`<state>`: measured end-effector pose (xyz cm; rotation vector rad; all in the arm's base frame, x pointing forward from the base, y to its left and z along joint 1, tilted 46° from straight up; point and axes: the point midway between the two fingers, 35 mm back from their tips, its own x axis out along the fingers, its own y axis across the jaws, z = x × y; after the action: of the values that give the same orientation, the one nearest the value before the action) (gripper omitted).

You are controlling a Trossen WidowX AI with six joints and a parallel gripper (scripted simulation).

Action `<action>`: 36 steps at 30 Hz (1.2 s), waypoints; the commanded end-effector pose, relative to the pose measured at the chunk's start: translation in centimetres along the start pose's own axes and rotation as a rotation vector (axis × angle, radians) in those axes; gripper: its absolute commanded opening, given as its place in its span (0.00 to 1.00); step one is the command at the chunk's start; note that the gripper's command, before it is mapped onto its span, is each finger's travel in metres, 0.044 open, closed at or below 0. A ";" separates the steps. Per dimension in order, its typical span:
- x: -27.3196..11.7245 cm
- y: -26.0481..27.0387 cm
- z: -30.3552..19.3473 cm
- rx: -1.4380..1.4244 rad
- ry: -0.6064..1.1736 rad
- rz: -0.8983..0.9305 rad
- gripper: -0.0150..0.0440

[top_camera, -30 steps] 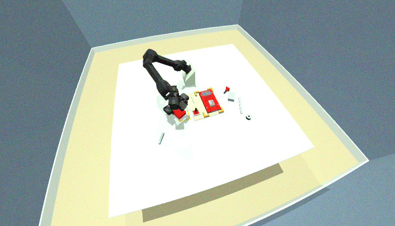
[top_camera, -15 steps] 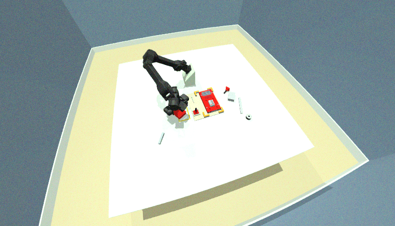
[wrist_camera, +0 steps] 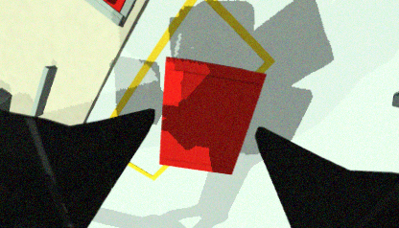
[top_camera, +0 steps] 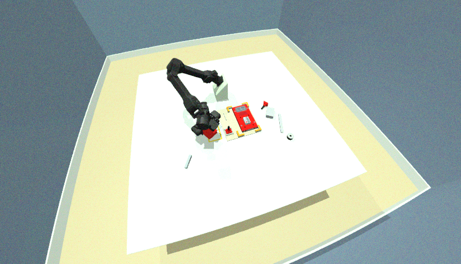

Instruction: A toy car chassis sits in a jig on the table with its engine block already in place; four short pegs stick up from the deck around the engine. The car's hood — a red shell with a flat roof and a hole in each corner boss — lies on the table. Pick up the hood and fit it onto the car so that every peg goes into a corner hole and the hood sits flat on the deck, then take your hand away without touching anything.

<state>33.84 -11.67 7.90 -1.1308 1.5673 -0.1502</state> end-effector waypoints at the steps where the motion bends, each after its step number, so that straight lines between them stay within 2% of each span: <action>1: 0.2 0.1 0.0 -0.006 -0.001 0.003 1.00; 19: 1.1 0.1 0.0 -0.006 -0.001 0.003 1.00; 22: 0.9 0.0 0.0 0.000 0.000 0.000 0.87; 32: 0.9 0.0 0.0 0.000 0.000 0.000 0.75; 36: 0.7 0.1 0.0 -0.002 0.000 0.000 0.58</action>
<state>33.90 -12.26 7.26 -1.1334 1.5682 -0.1465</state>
